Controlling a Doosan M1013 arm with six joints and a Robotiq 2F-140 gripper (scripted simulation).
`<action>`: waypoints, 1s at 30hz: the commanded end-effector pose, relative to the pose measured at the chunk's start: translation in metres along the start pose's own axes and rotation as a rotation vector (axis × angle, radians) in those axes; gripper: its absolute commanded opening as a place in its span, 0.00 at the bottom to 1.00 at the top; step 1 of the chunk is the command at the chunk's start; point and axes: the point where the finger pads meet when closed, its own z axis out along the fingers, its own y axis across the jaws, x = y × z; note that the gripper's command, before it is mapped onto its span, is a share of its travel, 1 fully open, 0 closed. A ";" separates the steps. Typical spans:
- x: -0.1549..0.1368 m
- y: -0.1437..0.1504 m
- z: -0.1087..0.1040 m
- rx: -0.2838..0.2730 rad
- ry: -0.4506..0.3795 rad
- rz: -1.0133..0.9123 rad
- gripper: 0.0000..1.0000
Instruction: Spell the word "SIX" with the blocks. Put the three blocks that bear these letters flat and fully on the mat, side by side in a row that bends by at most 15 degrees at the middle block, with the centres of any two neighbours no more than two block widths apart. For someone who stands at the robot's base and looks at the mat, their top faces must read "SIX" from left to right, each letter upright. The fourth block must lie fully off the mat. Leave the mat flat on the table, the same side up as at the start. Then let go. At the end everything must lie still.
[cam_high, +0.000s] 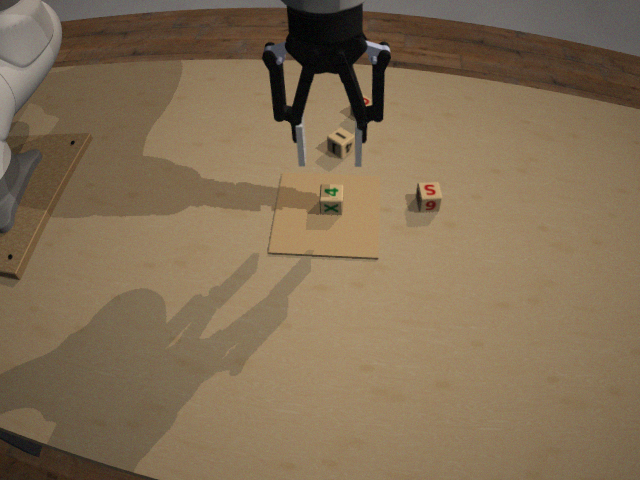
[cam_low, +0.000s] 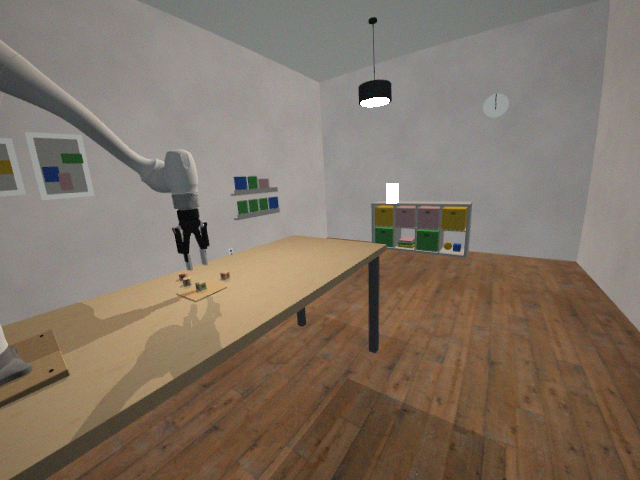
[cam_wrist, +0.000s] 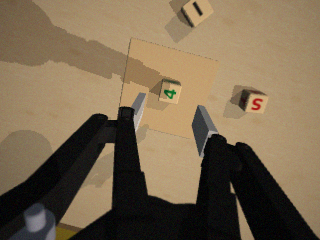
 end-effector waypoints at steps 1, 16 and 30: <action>0.001 0.000 0.002 0.001 0.001 0.005 0.40; 0.001 0.000 0.006 0.001 0.000 0.006 0.40; 0.001 0.000 0.024 0.001 0.000 0.006 0.40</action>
